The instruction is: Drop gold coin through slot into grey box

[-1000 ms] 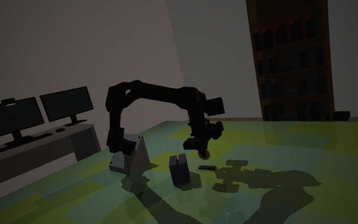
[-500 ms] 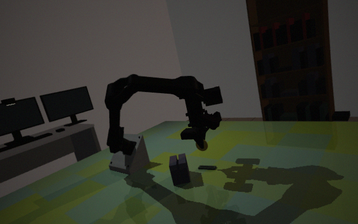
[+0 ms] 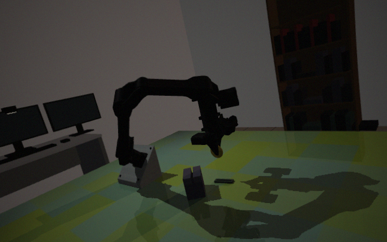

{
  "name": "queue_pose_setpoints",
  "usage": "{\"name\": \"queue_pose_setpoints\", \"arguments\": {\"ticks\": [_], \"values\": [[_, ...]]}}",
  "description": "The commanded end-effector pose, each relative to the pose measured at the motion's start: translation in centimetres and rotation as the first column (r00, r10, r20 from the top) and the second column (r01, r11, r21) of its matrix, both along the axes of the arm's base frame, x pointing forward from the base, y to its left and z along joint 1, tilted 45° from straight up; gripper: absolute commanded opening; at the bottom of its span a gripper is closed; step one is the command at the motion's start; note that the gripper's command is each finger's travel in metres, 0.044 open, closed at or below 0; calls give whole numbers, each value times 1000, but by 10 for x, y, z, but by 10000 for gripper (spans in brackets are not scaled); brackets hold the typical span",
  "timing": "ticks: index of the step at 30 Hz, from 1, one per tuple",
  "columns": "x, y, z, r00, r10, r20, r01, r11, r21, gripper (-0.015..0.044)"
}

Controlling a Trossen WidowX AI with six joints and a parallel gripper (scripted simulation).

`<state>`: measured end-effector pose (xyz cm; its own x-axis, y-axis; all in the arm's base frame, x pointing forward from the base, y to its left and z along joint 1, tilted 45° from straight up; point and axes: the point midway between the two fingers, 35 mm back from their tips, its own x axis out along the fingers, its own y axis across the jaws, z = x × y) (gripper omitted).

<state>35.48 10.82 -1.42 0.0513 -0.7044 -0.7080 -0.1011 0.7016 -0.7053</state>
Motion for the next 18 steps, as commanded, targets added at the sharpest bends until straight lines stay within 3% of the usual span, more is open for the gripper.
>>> {"name": "queue_pose_setpoints", "arguments": {"ticks": [1,18], "values": [[0,2,1,992,-89,89,88,996,17,0],[-5,5,-1,768,-464,442,444,882,155,0]]}}
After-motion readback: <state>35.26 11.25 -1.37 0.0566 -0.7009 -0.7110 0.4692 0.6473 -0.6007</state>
